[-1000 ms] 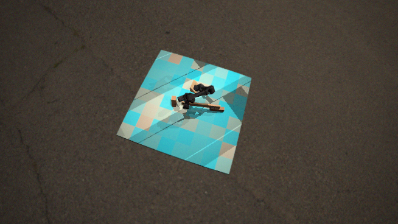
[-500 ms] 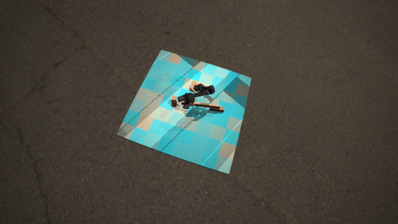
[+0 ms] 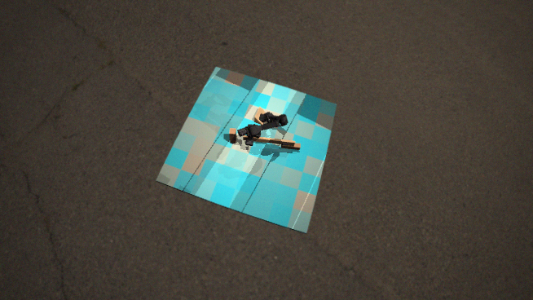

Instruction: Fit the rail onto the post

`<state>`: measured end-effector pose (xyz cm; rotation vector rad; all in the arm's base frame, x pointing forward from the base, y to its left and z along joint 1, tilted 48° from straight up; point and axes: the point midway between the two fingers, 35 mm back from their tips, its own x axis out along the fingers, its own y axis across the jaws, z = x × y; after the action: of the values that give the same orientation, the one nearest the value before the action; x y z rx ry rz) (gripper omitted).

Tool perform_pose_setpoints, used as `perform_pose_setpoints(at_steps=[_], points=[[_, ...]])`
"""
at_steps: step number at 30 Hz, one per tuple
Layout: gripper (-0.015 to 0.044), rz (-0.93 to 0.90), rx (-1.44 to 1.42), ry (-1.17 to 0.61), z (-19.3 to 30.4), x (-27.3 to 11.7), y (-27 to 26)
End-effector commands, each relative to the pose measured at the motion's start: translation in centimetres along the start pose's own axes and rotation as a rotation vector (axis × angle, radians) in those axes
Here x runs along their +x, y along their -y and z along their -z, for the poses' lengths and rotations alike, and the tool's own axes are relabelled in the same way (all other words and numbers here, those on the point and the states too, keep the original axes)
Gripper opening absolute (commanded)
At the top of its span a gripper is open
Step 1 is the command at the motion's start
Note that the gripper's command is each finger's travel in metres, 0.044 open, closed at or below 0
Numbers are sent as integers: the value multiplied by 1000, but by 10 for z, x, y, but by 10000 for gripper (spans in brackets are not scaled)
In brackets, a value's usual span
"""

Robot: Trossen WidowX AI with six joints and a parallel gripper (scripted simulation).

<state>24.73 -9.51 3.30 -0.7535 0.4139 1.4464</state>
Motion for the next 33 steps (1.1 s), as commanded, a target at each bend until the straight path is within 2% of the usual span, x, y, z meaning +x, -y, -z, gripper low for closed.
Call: perform_pose_setpoints(at_steps=[1,33], points=[[0,2,-1,-3,1,0,0],[0,2,-2,-3,11,-2,1]])
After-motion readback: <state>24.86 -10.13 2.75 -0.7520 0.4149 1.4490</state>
